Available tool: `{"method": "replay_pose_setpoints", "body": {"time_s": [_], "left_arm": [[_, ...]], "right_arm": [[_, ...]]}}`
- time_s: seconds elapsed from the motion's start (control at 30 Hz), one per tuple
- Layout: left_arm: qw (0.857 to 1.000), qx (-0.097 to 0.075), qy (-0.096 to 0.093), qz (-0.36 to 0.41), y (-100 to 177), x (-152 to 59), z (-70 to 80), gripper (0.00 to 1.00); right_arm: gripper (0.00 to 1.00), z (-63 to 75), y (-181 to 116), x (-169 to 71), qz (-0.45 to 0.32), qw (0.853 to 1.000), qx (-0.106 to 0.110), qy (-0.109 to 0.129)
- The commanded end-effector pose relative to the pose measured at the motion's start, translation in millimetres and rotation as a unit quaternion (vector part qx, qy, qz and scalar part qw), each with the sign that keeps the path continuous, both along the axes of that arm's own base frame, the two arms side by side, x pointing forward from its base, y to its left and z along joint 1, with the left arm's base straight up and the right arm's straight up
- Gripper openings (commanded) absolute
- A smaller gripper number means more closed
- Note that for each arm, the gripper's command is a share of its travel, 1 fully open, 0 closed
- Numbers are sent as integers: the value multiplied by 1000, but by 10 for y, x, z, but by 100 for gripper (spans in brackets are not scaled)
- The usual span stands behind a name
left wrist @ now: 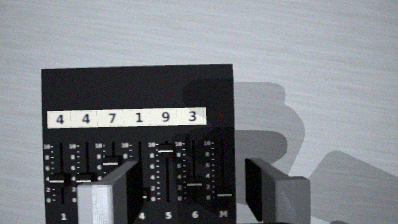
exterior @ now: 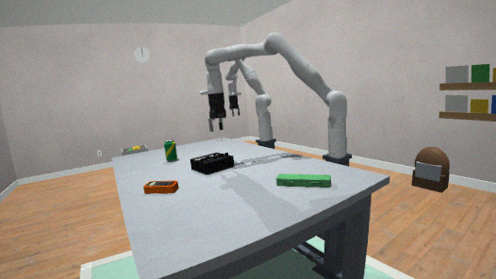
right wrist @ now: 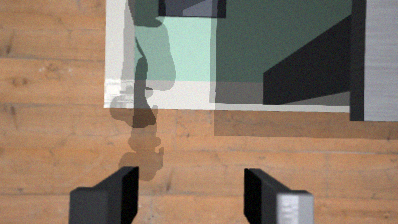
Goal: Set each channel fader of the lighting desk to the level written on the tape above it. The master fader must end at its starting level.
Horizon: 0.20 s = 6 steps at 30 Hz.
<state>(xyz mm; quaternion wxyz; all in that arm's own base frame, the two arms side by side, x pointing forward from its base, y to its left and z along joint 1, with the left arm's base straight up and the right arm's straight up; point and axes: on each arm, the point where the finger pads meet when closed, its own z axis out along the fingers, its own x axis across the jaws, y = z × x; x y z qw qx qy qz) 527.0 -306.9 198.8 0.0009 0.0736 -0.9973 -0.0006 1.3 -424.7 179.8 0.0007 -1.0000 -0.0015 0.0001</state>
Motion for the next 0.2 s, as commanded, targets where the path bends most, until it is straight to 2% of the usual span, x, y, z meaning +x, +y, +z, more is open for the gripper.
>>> {"method": "replay_pose_setpoints", "body": {"time_s": [0.0,0.17], "left_arm": [[1000,-1,-1,0,-2,3,12,100],[1000,-1,-1,0,-2,3,12,100]], "right_arm": [[100,6,-4,0,0,1000,-1,0],[100,6,-4,0,0,1000,-1,0]]}}
